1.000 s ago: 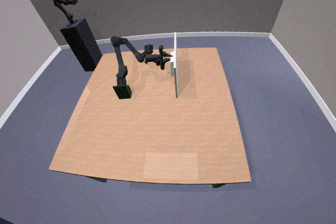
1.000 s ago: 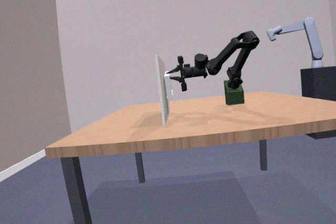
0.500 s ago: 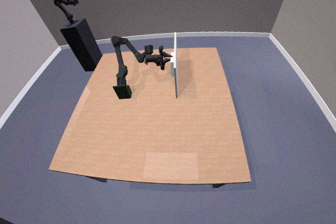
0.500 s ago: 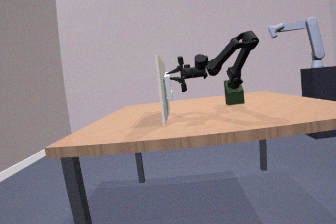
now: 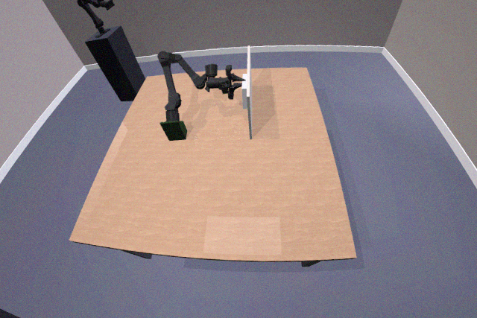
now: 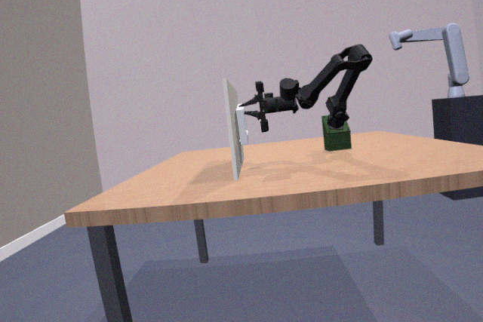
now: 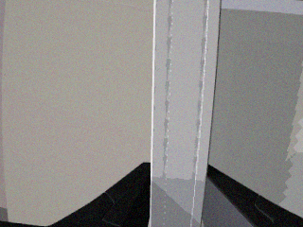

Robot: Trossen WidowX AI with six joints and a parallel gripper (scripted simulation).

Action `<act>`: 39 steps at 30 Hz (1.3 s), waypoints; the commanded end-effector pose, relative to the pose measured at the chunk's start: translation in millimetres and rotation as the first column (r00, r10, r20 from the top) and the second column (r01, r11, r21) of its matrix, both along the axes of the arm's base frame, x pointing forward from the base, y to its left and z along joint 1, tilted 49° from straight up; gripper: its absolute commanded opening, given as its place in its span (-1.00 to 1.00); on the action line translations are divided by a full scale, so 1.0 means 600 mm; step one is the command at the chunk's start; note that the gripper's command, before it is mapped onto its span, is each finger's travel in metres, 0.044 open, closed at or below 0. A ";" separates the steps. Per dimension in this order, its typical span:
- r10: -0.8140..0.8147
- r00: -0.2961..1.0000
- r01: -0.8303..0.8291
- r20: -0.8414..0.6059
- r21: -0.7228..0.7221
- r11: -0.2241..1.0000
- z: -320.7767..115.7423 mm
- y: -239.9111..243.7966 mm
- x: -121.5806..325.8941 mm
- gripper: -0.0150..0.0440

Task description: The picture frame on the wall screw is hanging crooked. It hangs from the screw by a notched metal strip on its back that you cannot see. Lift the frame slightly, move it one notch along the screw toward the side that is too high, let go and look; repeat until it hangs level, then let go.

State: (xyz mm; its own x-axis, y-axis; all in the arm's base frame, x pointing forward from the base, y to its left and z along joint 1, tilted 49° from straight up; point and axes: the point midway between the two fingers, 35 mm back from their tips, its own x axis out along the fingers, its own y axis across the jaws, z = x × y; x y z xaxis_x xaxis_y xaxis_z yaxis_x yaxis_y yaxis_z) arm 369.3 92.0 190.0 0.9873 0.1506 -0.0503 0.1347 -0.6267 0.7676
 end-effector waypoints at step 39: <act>-0.005 1.000 0.008 -0.020 0.144 0.989 0.000 0.002 -0.009 0.39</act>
